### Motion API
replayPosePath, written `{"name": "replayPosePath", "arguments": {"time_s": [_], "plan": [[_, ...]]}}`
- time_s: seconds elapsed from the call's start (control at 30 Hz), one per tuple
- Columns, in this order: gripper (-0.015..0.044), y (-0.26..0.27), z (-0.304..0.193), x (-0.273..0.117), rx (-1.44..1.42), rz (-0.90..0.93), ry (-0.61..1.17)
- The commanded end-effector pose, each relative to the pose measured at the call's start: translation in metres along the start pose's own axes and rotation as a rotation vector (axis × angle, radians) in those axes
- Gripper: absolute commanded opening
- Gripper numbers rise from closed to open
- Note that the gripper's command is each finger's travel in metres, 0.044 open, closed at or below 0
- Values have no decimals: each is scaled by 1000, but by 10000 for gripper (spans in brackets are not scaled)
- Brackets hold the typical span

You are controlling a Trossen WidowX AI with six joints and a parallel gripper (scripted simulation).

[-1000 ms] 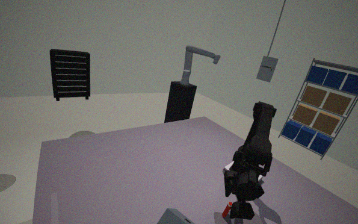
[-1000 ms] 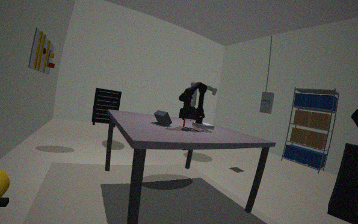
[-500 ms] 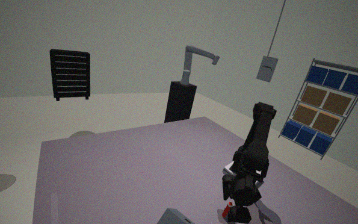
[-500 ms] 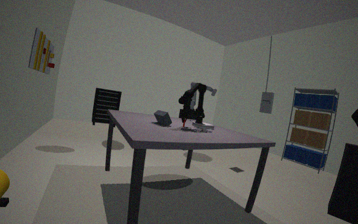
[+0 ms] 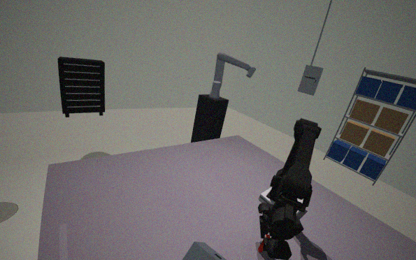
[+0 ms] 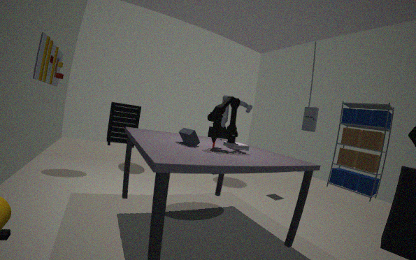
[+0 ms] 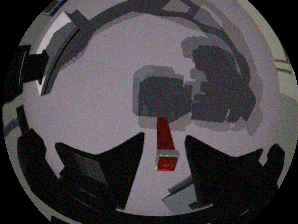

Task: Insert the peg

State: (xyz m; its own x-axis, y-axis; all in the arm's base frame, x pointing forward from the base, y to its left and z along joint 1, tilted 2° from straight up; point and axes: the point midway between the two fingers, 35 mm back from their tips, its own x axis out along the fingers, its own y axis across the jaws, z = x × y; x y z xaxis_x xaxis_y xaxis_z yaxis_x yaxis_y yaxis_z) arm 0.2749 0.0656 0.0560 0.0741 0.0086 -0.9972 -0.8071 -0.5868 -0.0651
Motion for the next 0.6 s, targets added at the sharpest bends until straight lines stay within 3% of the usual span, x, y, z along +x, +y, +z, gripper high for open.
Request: {"name": "replayPosePath", "arguments": {"time_s": [0.0,0.07,0.4,0.57], "plan": [[125,0,0,0,0,0,0],[72,0,0,0,0,0,0],[0,0,0,-1,0,0,0],[0,-2,-1,-13,0,1,-1]]}}
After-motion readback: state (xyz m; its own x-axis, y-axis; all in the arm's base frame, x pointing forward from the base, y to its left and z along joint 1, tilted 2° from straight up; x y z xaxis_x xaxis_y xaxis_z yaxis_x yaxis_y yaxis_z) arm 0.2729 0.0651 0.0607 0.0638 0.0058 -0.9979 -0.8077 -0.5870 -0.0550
